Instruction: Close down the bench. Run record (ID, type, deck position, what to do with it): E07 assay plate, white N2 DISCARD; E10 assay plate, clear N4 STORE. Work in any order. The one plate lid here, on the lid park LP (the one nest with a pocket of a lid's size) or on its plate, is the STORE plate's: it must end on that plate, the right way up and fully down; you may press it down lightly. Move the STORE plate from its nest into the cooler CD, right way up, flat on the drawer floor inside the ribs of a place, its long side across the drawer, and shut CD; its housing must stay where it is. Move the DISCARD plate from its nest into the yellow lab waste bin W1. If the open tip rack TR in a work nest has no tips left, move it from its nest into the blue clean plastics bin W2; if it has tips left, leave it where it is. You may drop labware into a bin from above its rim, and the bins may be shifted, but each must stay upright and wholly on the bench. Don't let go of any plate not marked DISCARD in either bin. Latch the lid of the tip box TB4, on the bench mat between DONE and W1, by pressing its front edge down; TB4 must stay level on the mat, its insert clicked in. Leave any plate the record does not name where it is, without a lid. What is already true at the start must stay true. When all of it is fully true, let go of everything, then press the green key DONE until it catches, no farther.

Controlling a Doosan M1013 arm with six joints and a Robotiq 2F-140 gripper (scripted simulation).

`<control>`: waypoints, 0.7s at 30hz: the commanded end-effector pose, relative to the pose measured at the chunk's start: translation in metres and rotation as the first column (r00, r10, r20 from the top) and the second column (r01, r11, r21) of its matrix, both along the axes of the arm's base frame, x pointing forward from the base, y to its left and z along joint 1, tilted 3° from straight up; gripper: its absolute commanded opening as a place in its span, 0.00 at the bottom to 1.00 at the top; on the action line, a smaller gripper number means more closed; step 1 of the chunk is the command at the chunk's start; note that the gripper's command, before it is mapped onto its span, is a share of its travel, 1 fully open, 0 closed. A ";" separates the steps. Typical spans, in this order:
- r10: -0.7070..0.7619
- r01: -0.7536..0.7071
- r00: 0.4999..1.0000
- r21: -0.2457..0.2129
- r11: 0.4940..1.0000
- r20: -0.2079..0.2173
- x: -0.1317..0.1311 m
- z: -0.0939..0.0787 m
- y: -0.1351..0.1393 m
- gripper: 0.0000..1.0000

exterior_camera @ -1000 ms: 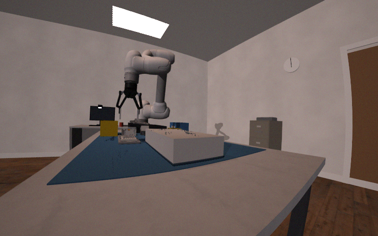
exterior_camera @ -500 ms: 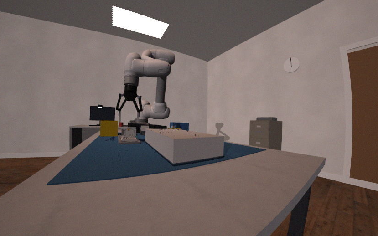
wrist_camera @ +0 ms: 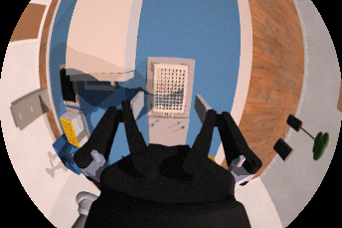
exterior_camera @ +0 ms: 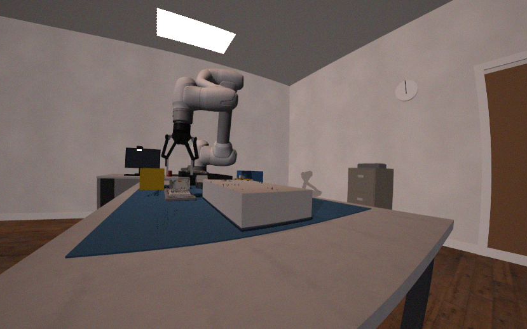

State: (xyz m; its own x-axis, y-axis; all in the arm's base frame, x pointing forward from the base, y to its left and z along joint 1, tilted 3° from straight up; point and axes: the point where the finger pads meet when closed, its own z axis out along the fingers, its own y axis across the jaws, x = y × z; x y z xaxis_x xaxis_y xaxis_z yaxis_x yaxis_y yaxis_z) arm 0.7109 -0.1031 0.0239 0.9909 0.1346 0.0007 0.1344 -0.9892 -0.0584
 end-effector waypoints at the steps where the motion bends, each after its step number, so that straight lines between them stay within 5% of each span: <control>1: 0.000 0.000 1.000 0.000 1.000 0.000 0.000 -0.005 0.000 0.66; 21: 0.000 0.000 1.000 0.000 1.000 0.000 0.000 -0.029 0.002 0.66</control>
State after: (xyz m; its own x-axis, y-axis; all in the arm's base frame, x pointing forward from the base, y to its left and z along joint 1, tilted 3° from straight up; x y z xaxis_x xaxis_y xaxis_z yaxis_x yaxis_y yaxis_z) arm 0.7107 -0.1016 -0.0014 0.9909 0.1346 0.0007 0.1344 -0.9892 -0.0584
